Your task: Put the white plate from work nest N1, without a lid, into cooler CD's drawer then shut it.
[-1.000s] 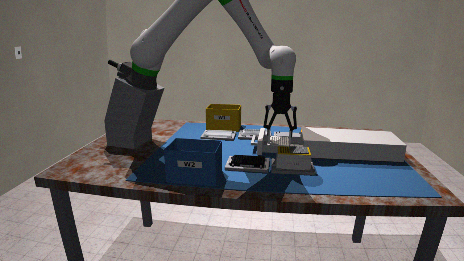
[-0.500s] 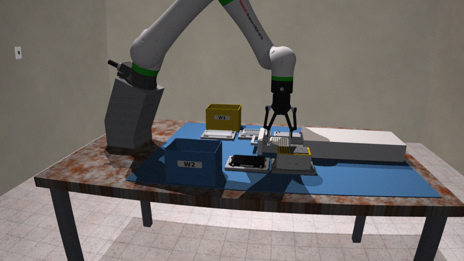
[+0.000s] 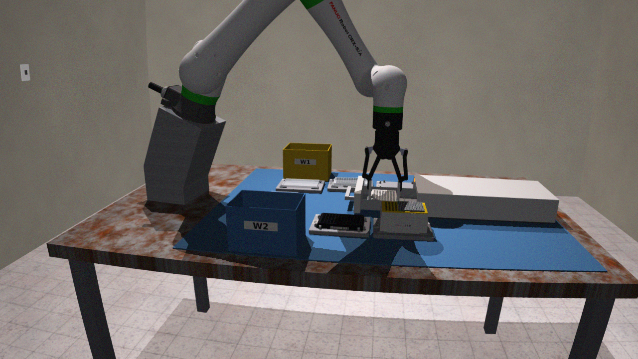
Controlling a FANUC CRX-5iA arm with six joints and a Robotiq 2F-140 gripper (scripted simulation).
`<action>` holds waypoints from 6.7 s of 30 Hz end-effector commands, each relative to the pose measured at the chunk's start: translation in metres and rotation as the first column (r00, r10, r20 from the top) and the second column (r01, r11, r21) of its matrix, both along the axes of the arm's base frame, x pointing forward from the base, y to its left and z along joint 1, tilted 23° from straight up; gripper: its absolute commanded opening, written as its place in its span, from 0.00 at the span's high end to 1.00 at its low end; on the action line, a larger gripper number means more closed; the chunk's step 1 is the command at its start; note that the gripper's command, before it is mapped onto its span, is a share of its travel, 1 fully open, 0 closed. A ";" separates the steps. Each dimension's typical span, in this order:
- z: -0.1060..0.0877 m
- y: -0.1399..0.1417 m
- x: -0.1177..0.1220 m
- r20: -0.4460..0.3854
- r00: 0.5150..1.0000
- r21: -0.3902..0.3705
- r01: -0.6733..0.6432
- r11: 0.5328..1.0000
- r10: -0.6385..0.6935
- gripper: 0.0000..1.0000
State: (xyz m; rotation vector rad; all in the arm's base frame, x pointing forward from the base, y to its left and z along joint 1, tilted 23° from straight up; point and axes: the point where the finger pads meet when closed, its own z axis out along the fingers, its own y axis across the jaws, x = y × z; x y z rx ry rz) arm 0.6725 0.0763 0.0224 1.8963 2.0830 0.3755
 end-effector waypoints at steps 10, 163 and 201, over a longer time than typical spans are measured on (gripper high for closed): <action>-0.003 0.000 0.001 0.000 1.000 0.000 0.000 1.000 0.000 1.00; -0.004 0.000 0.007 0.000 1.000 0.000 0.000 1.000 0.000 0.34; -0.004 0.000 0.007 0.000 1.000 0.000 0.000 1.000 0.000 0.34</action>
